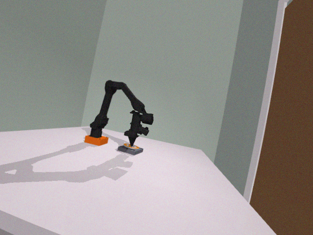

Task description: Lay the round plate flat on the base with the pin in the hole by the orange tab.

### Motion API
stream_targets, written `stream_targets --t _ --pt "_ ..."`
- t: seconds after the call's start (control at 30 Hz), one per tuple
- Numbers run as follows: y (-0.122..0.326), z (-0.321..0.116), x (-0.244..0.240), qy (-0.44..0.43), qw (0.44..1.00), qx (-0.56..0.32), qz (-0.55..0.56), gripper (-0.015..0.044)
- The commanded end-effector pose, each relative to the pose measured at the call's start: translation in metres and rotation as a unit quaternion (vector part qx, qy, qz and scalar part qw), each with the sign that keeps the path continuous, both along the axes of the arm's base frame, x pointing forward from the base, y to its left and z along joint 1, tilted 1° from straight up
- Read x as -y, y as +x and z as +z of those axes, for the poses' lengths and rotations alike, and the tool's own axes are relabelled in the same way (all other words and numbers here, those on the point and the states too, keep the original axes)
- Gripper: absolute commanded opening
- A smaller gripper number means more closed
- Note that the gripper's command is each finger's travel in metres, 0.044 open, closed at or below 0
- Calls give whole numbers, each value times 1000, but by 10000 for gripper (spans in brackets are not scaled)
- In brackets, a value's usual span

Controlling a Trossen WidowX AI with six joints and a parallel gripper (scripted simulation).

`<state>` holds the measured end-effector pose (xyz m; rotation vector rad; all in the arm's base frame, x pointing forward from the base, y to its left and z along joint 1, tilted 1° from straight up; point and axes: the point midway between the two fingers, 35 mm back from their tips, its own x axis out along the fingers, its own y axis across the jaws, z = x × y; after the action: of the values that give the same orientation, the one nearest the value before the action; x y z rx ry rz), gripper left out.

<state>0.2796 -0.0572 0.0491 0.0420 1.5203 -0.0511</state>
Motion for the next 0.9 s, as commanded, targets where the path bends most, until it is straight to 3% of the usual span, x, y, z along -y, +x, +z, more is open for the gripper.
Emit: stream_targets --t 0.0,0.37,0.7,0.87 --pt "-6 -1 1 -2 1000 -3 2 0" --pt "-12 -1 1 -2 1000 -3 2 0" --pt "-17 45 -1 -2 1000 -3 2 0" --pt "-16 36 -1 1 1000 -5 1 0"
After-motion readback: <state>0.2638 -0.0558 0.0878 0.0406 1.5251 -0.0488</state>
